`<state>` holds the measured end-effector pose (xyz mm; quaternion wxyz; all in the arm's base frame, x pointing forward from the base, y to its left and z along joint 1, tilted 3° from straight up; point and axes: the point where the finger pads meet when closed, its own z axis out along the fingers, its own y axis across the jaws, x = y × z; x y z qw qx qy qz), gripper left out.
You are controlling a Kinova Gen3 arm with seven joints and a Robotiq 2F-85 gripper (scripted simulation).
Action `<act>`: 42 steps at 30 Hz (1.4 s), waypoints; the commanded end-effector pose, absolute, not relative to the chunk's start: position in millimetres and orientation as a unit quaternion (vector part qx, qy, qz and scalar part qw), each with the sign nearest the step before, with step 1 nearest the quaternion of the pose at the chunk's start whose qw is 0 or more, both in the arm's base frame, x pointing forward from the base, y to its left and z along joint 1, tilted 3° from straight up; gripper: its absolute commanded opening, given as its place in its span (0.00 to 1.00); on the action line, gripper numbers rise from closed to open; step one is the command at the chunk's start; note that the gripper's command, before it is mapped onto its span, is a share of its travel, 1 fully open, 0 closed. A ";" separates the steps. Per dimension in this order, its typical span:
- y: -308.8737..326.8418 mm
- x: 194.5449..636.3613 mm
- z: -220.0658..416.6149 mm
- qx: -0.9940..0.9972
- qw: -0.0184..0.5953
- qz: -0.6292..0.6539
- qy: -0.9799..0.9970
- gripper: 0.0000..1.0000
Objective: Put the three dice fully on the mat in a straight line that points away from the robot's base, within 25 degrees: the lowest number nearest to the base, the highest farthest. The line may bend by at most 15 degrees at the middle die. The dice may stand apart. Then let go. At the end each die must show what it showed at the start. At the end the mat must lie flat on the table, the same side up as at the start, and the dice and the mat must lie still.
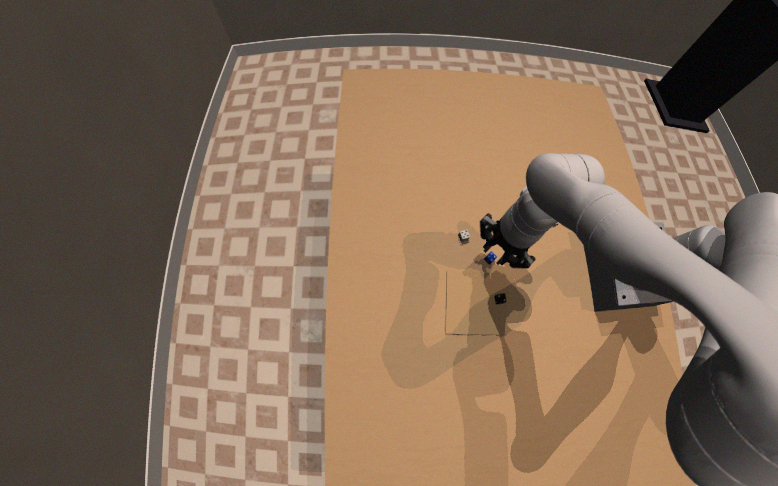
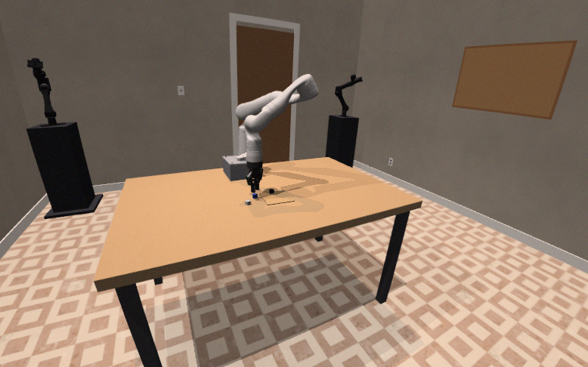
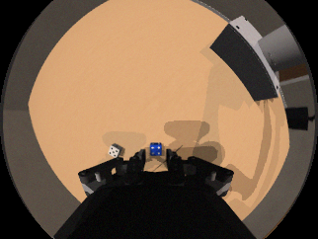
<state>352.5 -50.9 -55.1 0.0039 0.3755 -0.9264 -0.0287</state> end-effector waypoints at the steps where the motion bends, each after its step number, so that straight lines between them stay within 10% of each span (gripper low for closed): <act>1: -52.0 351.3 -58.0 0.375 0.006 -0.028 -0.927 0.35; 42: -51.7 351.2 -62.5 0.375 0.006 -0.028 -0.927 0.35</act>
